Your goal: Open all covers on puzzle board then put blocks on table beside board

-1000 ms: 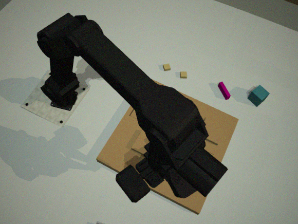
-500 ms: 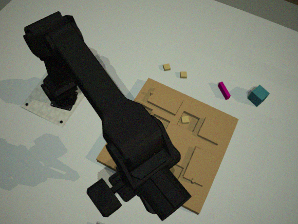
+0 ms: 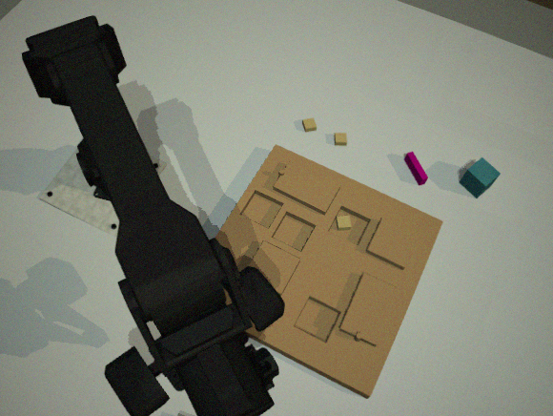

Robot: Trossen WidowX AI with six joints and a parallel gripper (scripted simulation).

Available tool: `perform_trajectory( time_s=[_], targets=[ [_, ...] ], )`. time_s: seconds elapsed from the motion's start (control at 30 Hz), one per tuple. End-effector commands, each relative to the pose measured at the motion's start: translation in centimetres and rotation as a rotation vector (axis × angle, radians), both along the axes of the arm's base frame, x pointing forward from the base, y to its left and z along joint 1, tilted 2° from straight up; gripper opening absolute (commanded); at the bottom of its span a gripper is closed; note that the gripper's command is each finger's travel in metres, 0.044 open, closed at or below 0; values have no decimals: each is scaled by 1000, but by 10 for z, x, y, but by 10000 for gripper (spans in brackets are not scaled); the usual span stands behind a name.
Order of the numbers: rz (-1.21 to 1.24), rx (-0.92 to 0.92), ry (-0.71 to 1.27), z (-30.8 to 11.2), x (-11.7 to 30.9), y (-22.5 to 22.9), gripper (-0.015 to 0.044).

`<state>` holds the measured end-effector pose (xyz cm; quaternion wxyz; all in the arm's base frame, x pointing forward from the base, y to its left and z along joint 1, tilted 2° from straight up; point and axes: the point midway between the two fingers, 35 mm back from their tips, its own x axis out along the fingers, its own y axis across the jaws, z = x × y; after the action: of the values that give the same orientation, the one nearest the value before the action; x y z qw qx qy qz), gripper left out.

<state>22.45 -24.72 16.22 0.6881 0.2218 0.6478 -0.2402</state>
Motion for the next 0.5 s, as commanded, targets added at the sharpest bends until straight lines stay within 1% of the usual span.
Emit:
perform_trajectory(
  time_s=[0.0,0.47],
  targets=[
    [8,1,-4,-1,-7,-3,80],
    [8,1,-4,-22,-4,-6,80]
  ],
)
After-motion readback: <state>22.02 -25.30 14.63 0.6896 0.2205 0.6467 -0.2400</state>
